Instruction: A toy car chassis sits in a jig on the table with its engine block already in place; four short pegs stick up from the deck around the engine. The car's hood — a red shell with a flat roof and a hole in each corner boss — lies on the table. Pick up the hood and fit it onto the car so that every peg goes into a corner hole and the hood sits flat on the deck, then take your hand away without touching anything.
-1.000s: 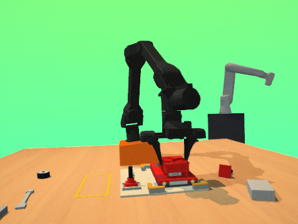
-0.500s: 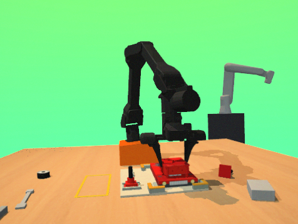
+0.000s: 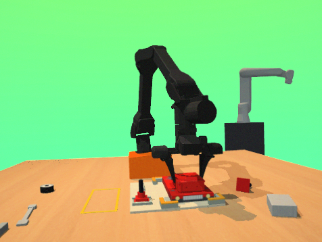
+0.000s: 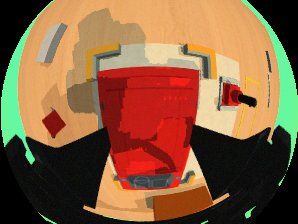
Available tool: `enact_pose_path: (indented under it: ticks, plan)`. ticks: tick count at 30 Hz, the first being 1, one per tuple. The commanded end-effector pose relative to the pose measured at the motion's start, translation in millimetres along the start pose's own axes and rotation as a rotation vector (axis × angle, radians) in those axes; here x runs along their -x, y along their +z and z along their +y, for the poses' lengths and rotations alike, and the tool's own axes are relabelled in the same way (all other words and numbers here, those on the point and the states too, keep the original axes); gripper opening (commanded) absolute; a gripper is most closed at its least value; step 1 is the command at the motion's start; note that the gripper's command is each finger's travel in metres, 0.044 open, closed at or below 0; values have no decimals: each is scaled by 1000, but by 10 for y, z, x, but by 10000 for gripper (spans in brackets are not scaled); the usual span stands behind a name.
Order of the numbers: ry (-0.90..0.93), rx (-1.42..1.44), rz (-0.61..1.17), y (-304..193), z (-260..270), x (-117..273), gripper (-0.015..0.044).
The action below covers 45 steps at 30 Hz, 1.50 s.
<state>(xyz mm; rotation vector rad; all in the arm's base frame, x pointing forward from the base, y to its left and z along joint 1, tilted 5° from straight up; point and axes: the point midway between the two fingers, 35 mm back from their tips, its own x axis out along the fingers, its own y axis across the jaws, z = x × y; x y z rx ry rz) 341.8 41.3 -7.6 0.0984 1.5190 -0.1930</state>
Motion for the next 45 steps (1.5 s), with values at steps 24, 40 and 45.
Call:
enact_pose_path:
  ticks: [24, 40, 45]
  plan:
    - [-2, 0, 4, 16, 7, 112, 440]
    - [-11, 0, 23, 28, 15, 696, 440]
    - [-11, 0, 23, 28, 15, 696, 440]
